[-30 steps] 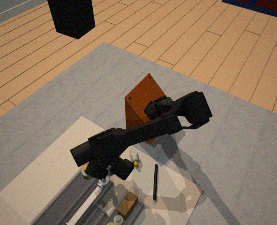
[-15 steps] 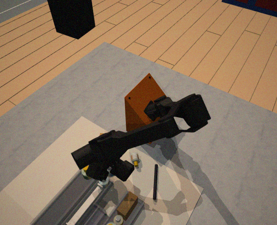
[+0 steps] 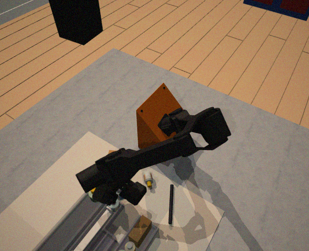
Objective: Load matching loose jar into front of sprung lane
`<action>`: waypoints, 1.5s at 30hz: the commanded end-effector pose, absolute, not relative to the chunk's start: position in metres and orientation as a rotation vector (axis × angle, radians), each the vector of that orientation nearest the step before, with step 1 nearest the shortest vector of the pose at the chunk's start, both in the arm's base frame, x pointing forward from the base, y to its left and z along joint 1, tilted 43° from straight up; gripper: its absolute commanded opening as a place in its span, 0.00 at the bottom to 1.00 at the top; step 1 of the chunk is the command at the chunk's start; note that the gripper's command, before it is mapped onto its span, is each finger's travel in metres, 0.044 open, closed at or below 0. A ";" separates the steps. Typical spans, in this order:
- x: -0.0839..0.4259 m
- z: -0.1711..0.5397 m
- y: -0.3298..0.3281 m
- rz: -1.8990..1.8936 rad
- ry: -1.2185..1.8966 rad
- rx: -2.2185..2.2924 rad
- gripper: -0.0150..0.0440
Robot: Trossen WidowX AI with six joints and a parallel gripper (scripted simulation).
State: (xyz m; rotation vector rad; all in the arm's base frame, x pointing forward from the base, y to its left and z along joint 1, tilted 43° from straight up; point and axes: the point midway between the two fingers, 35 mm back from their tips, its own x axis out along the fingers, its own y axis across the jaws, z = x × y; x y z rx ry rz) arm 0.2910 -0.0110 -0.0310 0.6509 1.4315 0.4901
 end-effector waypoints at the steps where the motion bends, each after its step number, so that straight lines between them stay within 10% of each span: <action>1: 0.294 -0.030 -0.011 0.490 1.428 0.658 0.25; 45: 0.309 -0.030 -0.013 0.490 1.427 0.657 0.25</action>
